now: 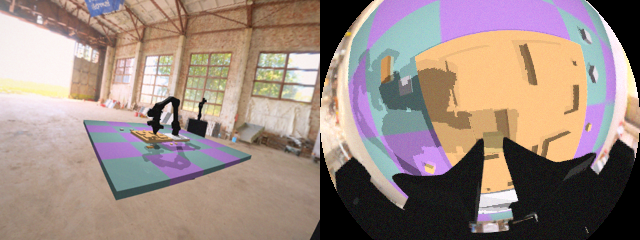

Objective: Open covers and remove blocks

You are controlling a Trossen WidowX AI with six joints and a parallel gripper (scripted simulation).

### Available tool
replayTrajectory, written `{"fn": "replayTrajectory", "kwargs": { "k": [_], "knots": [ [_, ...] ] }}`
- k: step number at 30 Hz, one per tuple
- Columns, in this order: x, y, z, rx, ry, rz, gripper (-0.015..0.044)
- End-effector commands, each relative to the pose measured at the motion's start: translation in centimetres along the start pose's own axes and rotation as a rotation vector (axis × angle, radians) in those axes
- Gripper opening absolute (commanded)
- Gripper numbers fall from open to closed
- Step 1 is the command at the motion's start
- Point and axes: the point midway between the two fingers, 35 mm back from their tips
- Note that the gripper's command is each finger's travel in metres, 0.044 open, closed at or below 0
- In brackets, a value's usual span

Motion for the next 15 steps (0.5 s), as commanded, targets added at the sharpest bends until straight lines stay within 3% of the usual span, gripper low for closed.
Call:
{"fn": "replayTrajectory", "kwargs": {
  "k": [1,15],
  "knots": [
    [0.0,0.1,-0.8,-0.007,0.002,0.0,0.008],
    [0.1,0.1,-3.7,-0.007,0.002,-0.001,0.008]
  ]
}}
Point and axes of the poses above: the point midway between the two fingers, 35 mm back from their tips, its own z axis out along the fingers, its own x axis across the jaws, y = z × x, and after that the axes turned 9 degrees about z, right-handed
